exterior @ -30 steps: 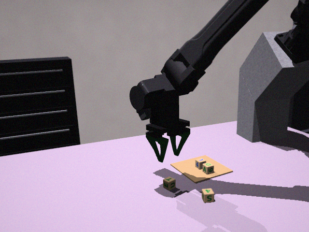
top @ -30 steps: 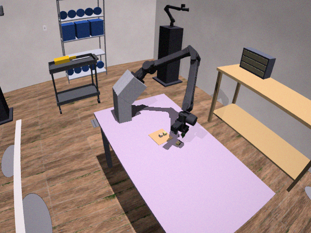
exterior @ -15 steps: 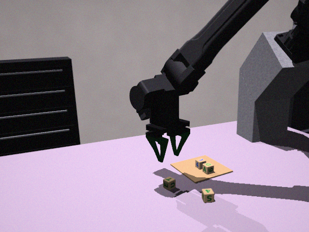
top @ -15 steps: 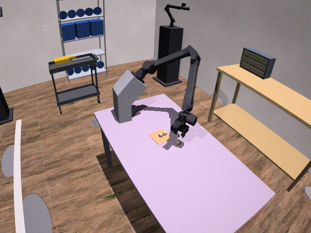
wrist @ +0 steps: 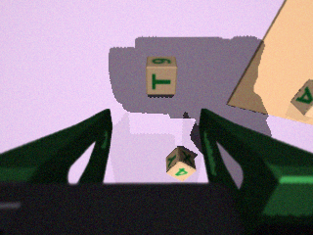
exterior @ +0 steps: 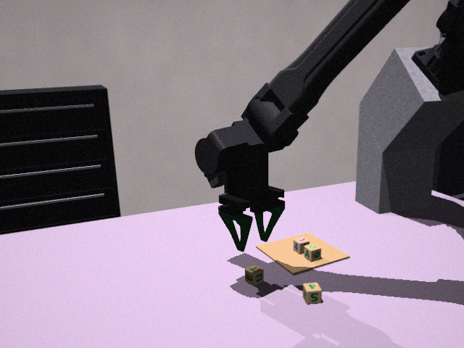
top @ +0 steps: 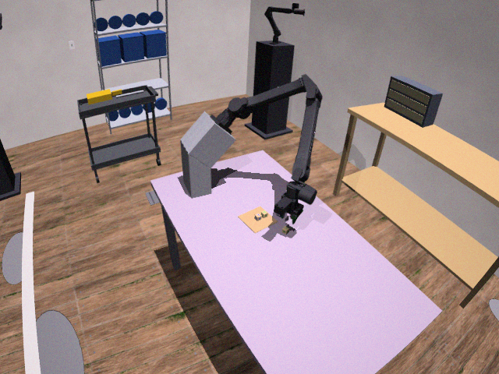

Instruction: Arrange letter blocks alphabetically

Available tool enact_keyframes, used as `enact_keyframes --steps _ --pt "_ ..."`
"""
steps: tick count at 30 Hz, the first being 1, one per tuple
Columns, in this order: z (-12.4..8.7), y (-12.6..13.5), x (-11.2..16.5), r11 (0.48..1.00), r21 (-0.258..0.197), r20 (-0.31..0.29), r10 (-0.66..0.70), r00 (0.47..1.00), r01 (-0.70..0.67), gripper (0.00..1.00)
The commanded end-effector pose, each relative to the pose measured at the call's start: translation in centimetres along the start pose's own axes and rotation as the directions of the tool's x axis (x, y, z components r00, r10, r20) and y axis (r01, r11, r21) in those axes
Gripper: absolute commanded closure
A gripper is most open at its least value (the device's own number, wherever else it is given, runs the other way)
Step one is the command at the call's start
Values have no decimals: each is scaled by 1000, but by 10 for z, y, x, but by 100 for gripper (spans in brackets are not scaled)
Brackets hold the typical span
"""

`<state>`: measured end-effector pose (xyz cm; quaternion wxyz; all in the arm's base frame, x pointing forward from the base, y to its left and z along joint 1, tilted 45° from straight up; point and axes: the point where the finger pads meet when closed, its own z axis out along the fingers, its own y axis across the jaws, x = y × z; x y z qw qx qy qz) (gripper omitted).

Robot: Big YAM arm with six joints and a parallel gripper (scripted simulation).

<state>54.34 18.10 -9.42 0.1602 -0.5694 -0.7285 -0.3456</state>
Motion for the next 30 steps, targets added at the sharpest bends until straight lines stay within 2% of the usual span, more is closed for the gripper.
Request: enact_keyframes --steps 1,15,30 --pt "13 1 1 1000 3 -1 -1 1000 1 40" --pt "34 3 1 1000 0 -1 -3 1000 3 40" --pt "44 1 1 1000 1 -2 -2 1000 2 40"
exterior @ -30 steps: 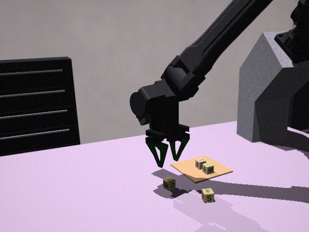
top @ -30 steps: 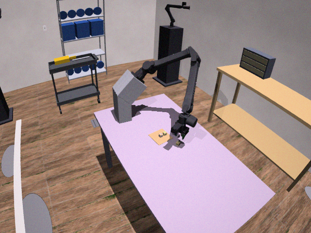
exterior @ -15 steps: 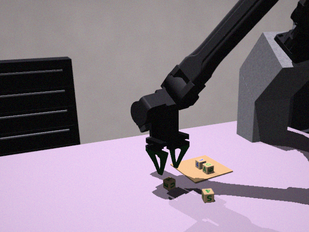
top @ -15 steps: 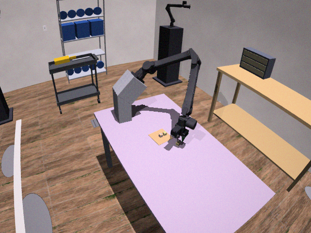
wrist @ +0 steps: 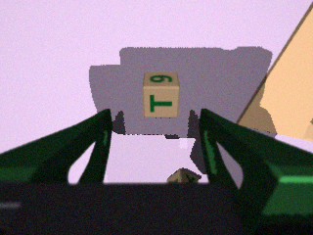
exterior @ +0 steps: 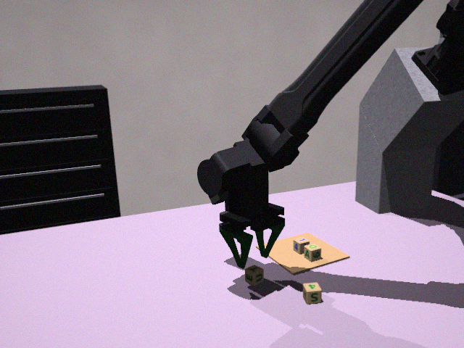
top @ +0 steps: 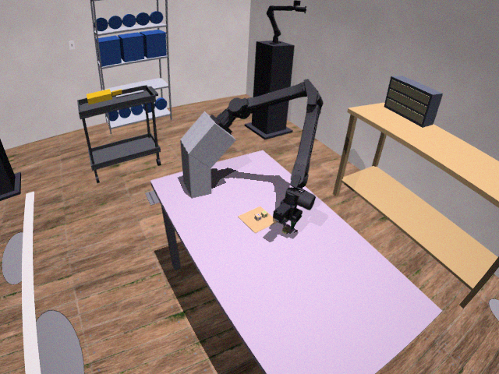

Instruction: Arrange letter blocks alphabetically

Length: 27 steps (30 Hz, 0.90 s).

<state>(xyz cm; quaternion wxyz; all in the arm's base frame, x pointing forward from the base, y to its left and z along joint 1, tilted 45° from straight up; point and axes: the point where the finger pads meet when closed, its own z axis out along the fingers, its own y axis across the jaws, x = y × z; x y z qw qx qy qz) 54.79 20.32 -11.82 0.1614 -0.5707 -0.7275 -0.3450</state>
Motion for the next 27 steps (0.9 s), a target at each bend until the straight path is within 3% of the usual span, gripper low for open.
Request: enact_keyframes --steps 1,27 --pt "12 3 2 1000 -1 -1 -7 1000 7 40" --pt "12 0 1 1000 3 -1 -7 1000 7 40"
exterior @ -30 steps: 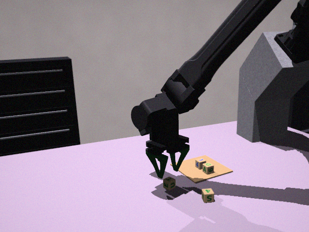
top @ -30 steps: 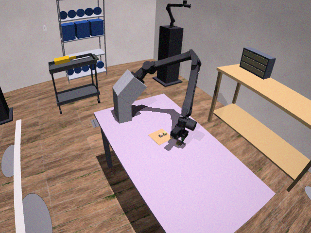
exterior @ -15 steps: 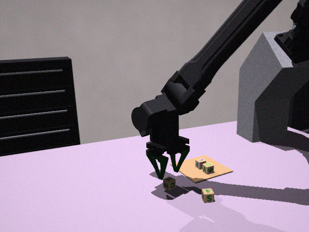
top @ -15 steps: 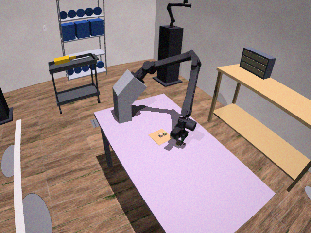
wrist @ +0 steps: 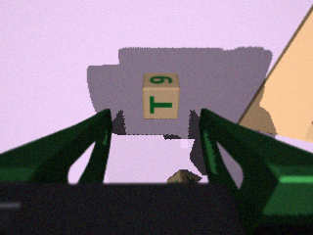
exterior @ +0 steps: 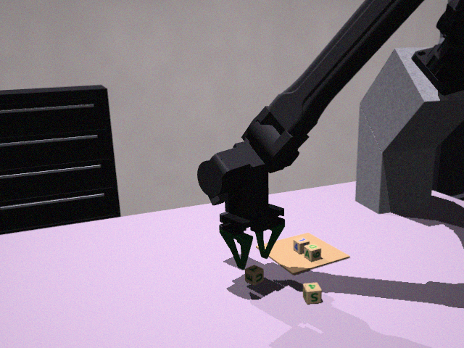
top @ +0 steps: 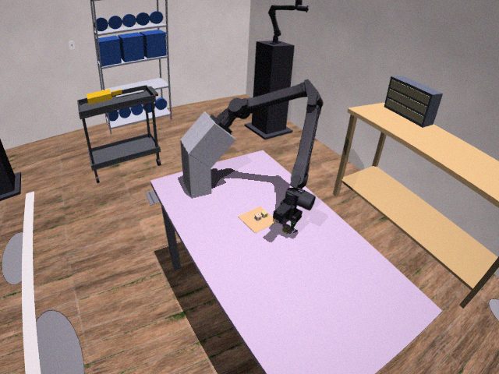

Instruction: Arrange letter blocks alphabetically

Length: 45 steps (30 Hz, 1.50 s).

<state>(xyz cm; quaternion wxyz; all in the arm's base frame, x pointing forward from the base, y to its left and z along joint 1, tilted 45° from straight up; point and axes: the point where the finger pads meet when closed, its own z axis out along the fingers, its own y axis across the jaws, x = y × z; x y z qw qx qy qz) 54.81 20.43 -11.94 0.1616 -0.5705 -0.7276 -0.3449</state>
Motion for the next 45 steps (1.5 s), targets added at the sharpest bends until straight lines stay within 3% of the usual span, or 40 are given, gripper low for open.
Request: enact_keyframes --steps 1,37,45 --pt "11 0 1 1000 3 -1 -7 1000 7 40" --pt "11 0 1 1000 3 -1 -7 1000 7 40" --pt "11 -10 0 1000 14 0 1 1000 -1 40"
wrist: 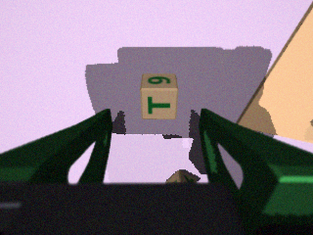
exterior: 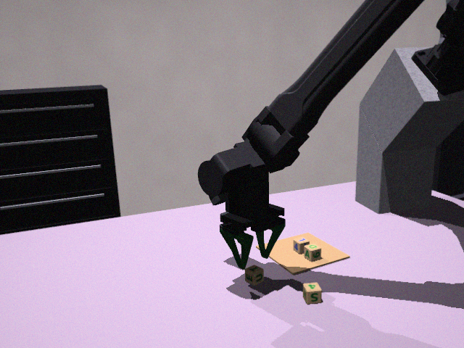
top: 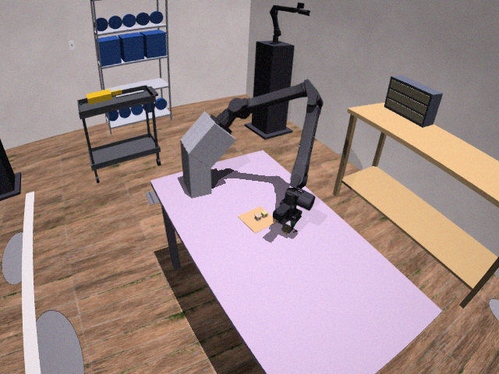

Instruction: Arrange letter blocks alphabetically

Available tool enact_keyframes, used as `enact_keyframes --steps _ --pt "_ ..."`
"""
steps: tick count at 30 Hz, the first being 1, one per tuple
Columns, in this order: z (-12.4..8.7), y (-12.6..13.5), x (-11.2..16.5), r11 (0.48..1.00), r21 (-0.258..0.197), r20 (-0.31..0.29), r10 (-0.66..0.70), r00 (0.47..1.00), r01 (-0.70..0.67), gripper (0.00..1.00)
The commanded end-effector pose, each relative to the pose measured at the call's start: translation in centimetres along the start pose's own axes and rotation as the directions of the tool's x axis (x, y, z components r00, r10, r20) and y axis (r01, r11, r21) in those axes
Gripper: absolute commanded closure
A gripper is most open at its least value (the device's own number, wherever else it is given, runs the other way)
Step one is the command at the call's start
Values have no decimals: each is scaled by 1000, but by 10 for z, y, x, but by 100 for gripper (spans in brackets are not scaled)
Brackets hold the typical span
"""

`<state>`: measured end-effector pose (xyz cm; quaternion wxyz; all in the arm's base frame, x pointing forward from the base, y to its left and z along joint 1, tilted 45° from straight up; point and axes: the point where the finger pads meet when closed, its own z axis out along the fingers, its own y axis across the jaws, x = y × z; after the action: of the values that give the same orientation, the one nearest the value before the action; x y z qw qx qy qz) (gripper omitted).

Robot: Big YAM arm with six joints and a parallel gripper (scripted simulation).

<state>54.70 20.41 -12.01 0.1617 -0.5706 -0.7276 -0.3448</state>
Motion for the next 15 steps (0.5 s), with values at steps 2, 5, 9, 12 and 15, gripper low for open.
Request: enact_keyframes --steps 2,5,9,12,15 --pt "11 -6 0 1000 10 -1 -4 1000 4 40" --pt "11 -9 0 1000 12 -1 -3 1000 3 40" --pt "11 -7 0 1000 8 -1 -6 1000 6 40" --pt "11 -7 0 1000 8 -1 -6 1000 6 40" --pt "11 -7 0 1000 8 -1 -6 1000 6 40"
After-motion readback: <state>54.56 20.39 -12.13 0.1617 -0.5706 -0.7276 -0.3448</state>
